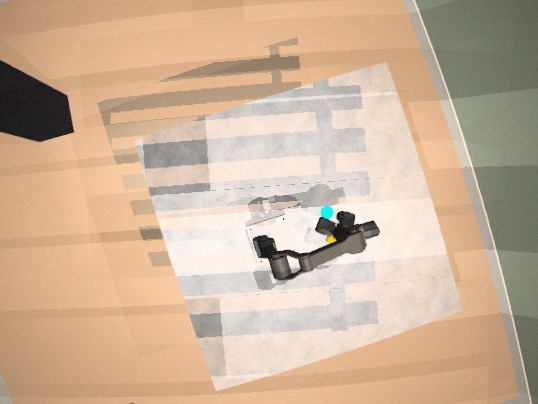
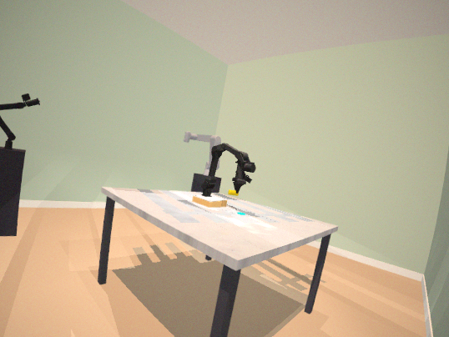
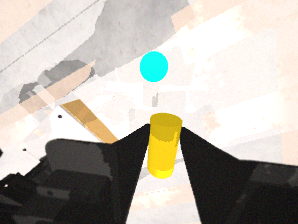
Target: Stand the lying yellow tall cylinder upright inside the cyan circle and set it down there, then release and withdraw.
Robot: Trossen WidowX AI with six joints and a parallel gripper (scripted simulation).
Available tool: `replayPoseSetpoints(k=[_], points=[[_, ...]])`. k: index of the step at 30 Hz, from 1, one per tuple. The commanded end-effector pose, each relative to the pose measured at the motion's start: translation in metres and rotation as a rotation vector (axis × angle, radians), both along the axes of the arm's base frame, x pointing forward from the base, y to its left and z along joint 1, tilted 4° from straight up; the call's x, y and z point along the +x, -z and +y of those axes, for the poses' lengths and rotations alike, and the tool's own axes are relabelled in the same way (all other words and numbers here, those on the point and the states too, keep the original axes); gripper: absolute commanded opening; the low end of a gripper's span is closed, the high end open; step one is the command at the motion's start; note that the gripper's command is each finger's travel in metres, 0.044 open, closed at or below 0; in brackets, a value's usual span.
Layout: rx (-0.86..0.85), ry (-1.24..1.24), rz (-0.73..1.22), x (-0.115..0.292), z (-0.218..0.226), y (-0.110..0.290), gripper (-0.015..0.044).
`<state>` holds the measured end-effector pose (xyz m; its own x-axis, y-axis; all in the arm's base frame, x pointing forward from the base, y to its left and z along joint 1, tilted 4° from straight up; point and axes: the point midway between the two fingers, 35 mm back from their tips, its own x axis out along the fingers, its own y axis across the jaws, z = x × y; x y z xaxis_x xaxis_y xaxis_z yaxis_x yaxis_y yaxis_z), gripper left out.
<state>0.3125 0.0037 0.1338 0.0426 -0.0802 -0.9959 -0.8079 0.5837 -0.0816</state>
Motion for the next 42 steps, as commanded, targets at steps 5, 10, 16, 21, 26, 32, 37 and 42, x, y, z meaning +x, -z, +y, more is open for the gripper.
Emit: replayPoseSetpoints(k=[5, 10, 16, 21, 26, 32, 37, 42], points=[[0.0, -0.103, 0.005, 0.008, 0.021, -0.001, 0.0105], [0.0, -0.168, 0.011, 0.012, 0.035, -0.001, 0.0105], [-0.001, -0.246, 0.019, 0.016, 0.053, 0.0, 0.0105], [-0.002, -0.301, 0.024, 0.018, 0.065, 0.001, 0.0105], [0.0, -0.311, 0.026, 0.018, 0.067, 0.001, 0.0105], [0.033, -0.317, 0.036, 0.017, 0.067, 0.005, 0.0105], [0.067, -0.323, 0.046, 0.016, 0.067, 0.009, 0.0105], [0.1, -0.329, 0.054, 0.014, 0.067, 0.012, 0.0105]])
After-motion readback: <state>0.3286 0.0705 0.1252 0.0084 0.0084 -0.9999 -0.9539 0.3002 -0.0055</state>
